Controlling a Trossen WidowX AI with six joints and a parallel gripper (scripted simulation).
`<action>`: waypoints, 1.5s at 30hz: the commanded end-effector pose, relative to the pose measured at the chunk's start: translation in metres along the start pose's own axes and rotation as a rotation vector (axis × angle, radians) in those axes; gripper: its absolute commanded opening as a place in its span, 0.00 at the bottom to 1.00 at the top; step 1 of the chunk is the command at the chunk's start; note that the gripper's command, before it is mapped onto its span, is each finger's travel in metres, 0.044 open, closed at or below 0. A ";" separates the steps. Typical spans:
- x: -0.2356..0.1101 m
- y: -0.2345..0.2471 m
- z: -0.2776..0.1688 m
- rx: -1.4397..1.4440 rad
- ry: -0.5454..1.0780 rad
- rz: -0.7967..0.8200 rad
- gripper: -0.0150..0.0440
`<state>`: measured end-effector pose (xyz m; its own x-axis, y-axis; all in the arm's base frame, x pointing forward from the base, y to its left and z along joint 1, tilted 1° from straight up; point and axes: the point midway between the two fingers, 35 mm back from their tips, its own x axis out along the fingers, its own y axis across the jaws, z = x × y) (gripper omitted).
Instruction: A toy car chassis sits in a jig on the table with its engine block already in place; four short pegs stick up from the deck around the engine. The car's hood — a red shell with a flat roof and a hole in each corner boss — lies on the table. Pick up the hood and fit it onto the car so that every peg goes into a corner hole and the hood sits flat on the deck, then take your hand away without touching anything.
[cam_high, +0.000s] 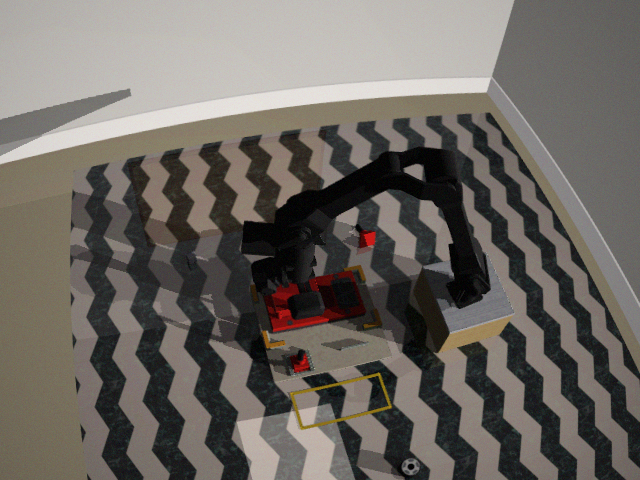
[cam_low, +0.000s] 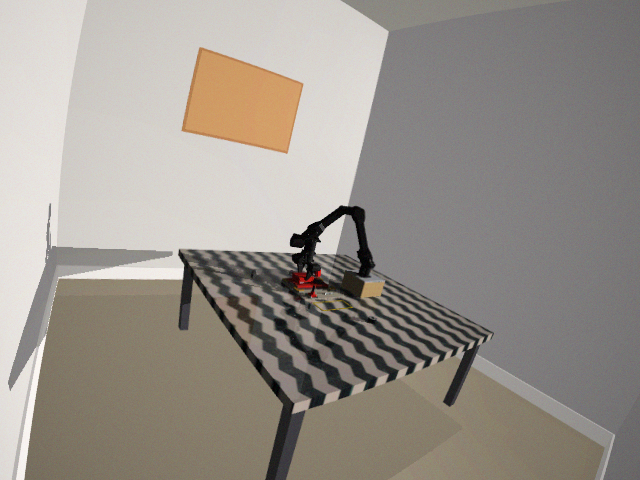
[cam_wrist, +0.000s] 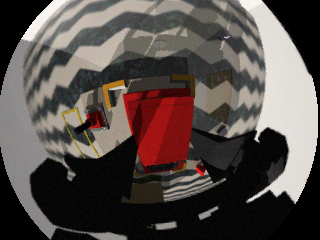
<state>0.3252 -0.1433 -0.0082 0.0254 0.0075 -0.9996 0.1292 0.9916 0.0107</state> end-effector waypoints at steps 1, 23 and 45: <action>0.006 0.000 -0.001 -0.006 0.006 0.004 0.25; -0.004 0.000 0.000 -0.003 0.003 0.002 0.25; 0.004 0.000 0.000 -0.004 0.005 0.003 0.25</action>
<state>0.3256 -0.1436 -0.0076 0.0253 0.0075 -0.9997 0.1295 0.9915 0.0107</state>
